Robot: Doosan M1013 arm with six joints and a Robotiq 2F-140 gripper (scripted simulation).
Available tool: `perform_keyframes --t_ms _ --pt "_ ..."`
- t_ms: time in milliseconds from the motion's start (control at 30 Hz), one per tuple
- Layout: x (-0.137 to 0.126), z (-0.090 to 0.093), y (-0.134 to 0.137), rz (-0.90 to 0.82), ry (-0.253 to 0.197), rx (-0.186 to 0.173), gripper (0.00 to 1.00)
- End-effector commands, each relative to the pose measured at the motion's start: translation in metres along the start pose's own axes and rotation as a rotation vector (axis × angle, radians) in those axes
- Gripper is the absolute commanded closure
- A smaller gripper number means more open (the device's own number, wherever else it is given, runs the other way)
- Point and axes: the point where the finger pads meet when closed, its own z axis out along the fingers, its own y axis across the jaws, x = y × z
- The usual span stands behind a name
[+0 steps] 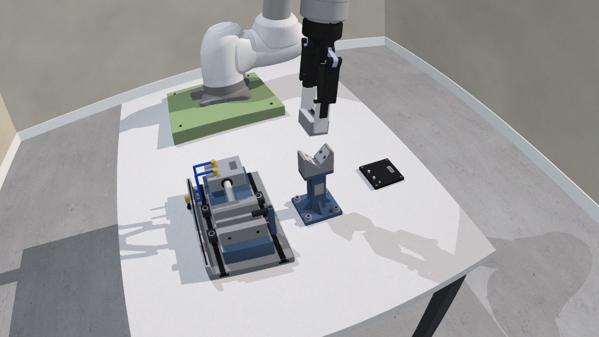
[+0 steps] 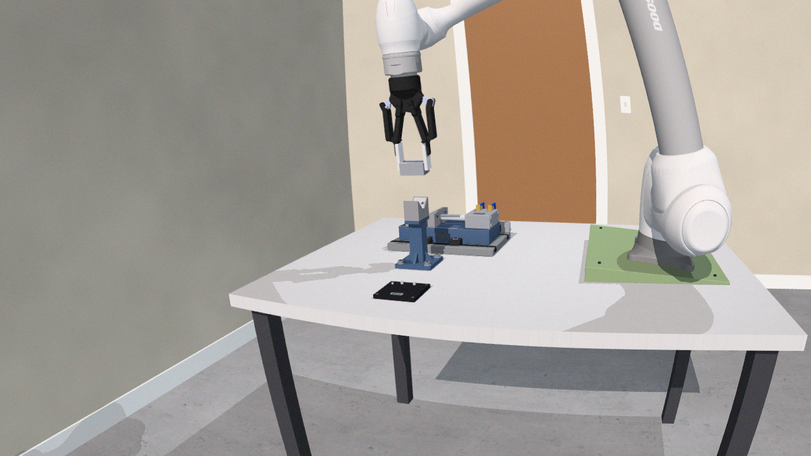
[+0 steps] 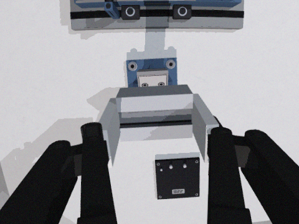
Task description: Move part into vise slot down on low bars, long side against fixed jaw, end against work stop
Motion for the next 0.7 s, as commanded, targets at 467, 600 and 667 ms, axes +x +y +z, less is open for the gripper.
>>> perform_keyframes --t_ms 467,600,667 --pt "-0.0038 0.0002 0.0001 0.0 0.152 0.0 1.0" --pt "-0.0049 0.0005 0.0001 0.0 0.197 0.0 1.0" --pt "-0.0055 0.0005 0.0 0.0 0.221 0.0 1.0"
